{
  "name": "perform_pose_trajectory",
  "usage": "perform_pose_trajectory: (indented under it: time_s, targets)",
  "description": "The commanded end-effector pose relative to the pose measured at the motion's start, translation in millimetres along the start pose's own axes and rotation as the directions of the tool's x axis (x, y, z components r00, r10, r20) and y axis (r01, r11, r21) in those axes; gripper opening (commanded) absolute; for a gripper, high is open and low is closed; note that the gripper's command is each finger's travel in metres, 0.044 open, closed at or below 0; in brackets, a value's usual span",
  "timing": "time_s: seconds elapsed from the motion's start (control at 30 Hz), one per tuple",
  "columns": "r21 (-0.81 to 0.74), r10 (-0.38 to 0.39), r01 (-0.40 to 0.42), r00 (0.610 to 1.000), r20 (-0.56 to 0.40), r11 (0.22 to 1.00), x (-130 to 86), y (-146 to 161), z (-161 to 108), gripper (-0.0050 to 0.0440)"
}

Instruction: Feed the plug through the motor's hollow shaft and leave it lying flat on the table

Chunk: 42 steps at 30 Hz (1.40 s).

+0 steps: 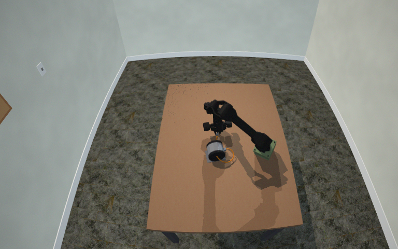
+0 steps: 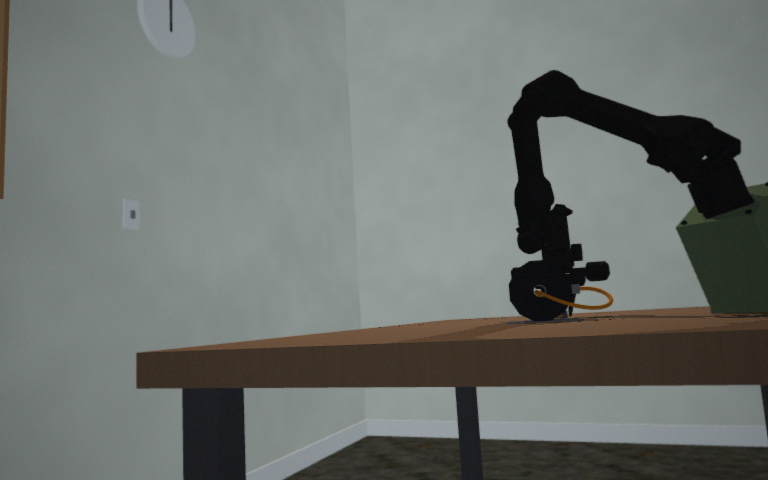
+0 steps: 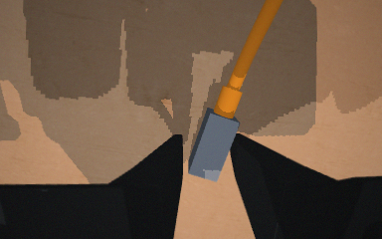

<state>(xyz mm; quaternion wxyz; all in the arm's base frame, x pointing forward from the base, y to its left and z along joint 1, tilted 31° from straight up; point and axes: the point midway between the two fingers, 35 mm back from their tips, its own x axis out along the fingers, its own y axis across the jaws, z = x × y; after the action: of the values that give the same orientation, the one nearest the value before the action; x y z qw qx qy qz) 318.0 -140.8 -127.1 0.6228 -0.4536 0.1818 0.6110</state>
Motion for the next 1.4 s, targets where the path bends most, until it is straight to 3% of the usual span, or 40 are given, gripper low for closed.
perform_pose_trajectory:
  time_s: [0.0, 0.3, 0.37, 0.73, 1.37]
  targets:
    - [0.000, 0.000, 0.000, 1.000, 0.000, 1.000, 0, 0, 0, 0.0091]
    - [0.000, 0.000, 0.000, 1.000, 0.000, 1.000, 0, 0, 0, 0.0044]
    - [0.000, 0.000, 0.000, 1.000, -0.001, 1.000, -1, 2, -2, 0.0000]
    - [0.003, 0.000, 0.000, 1.000, -0.002, 1.000, -4, 30, -22, 0.0000]
    - [0.004, 0.000, 0.000, 1.000, -0.002, 1.000, -6, 29, -21, 0.0000]
